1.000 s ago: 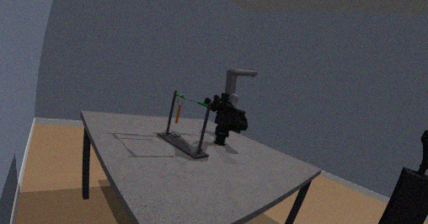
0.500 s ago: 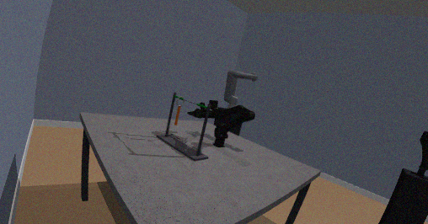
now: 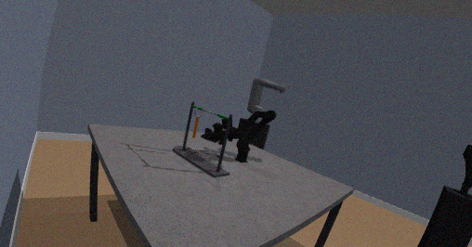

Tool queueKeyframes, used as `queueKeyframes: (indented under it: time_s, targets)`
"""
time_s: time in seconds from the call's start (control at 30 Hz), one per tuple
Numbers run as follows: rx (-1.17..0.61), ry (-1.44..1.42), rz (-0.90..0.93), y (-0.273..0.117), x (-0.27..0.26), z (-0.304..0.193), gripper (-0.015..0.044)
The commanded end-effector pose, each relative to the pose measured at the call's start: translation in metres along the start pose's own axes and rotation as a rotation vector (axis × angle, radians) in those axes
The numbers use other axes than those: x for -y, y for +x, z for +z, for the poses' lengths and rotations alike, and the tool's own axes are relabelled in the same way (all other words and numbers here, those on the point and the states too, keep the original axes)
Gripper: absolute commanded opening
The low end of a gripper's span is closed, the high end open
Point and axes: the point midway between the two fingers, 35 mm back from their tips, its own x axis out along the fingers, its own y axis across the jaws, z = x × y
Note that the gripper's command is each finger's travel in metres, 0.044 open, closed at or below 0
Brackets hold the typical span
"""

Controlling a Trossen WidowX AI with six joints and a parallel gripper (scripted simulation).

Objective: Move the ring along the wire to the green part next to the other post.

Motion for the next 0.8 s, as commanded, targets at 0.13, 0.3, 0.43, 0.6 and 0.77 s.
queueKeyframes:
  time_s: [0.13,0.3,0.43,0.6,0.77]
  targets:
    - [0.004,-0.055,0.156,0.007,-0.034,-0.013,0.016]
    - [0.009,-0.06,0.158,0.013,-0.034,-0.007,0.016]
    - [0.03,-0.069,0.162,0.028,-0.036,0.011,0.016]
    - [0.071,-0.071,0.17,0.046,-0.043,0.035,0.016]
    - [0.077,-0.07,0.171,0.049,-0.044,0.039,0.016]
